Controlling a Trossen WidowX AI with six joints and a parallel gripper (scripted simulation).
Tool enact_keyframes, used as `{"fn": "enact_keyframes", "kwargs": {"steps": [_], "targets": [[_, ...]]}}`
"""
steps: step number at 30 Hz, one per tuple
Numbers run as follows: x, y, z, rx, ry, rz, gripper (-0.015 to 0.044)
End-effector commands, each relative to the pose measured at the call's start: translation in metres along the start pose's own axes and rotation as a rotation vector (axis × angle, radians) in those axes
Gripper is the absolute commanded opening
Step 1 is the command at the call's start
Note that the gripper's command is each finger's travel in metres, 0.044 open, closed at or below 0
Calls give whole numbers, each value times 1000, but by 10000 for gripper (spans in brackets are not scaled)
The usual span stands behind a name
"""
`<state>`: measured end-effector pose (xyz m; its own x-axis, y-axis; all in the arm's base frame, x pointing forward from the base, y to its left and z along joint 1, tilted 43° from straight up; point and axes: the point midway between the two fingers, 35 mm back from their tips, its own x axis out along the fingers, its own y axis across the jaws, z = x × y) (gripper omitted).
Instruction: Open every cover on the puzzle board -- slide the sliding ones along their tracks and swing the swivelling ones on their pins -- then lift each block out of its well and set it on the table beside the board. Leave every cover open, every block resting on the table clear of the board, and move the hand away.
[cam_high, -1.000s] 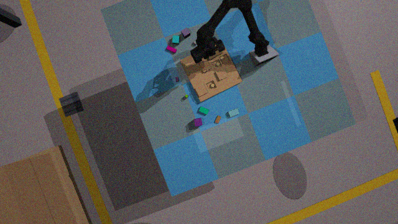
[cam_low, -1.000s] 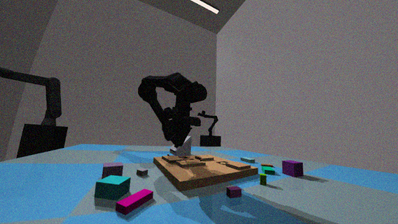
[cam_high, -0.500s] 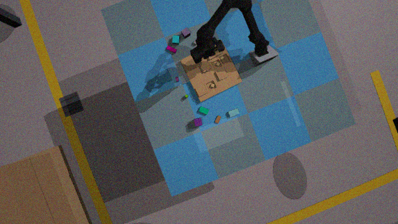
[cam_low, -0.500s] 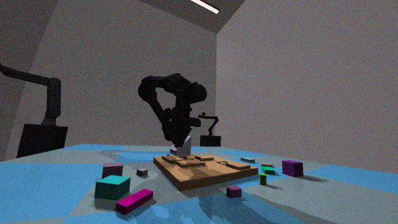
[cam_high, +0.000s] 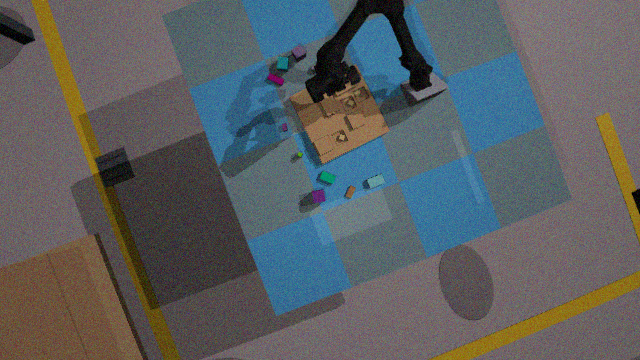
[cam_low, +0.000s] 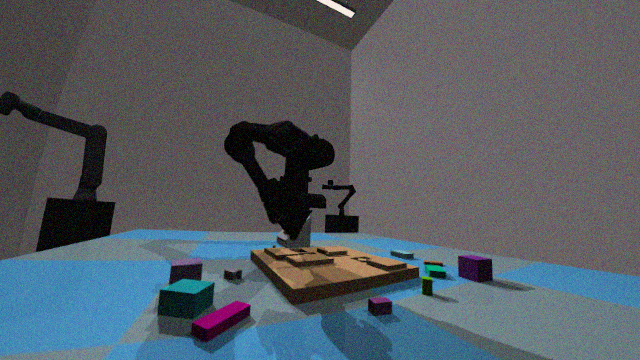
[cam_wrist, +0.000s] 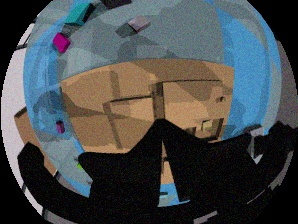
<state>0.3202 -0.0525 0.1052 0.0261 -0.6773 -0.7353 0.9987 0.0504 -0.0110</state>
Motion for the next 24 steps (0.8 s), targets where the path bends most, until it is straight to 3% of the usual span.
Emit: {"fn": "enact_keyframes", "kwargs": {"steps": [1,24], "targets": [[6,-1,0,-4,-6,-7,0],[28,-2,1,-4,-7,-7,0]]}}
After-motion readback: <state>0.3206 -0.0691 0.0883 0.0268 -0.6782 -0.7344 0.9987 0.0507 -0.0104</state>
